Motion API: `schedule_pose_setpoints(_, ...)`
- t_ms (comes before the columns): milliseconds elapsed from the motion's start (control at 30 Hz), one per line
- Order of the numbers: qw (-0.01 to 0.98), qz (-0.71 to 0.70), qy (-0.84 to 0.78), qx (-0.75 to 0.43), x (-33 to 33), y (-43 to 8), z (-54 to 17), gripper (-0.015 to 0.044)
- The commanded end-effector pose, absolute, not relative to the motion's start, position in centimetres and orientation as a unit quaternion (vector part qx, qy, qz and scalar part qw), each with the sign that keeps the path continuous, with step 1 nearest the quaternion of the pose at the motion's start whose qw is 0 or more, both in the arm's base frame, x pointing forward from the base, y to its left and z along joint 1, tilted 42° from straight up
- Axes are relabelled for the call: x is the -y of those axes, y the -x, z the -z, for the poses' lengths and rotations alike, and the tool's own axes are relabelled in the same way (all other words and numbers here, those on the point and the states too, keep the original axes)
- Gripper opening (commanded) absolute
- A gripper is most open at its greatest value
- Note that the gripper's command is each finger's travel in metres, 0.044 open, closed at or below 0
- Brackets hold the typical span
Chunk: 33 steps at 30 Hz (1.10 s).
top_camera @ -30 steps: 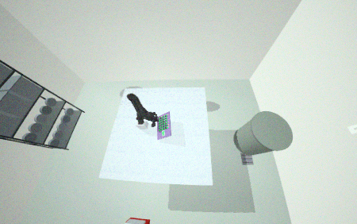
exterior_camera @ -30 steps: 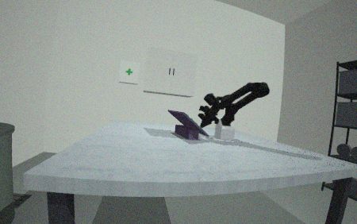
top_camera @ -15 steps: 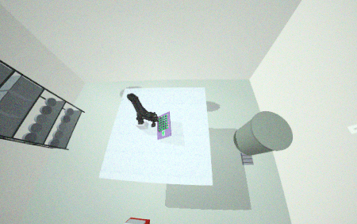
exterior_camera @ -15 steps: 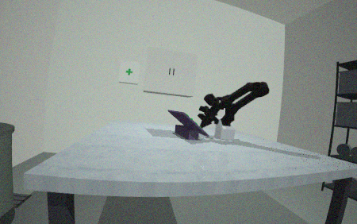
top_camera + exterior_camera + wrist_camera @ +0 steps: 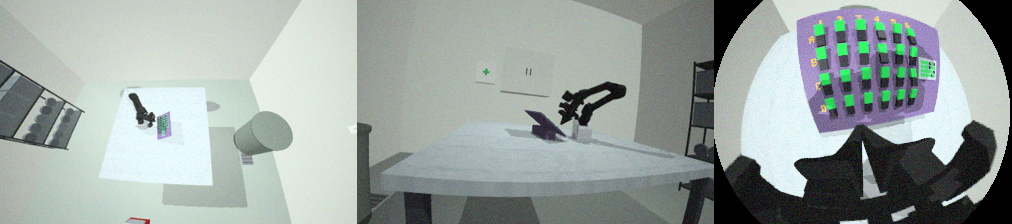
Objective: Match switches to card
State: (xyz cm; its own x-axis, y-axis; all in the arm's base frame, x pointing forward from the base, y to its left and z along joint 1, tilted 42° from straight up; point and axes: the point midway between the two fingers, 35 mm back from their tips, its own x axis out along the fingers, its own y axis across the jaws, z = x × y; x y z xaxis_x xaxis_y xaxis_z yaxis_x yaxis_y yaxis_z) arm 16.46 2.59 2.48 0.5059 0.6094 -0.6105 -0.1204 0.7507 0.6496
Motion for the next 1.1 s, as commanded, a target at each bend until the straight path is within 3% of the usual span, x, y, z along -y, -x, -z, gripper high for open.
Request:
schedule_pose_setpoints(0, 0.830, -0.230, -0.276, -0.427, -1.4, -15.8, -4.9, 0.0000)
schedule_pose_setpoints(233, 0.830, -0.229, -0.276, -0.428, -1.1, -16.0, -4.8, 0.0000)
schedule_pose_setpoints(700, 0.831, -0.229, -0.273, -0.427, 6.1, -18.7, 0.4, 0.0000)
schedule_pose_setpoints(1067, 0.826, -0.233, -0.270, -0.437, 4.0, -20.7, 2.5, 0.0000)
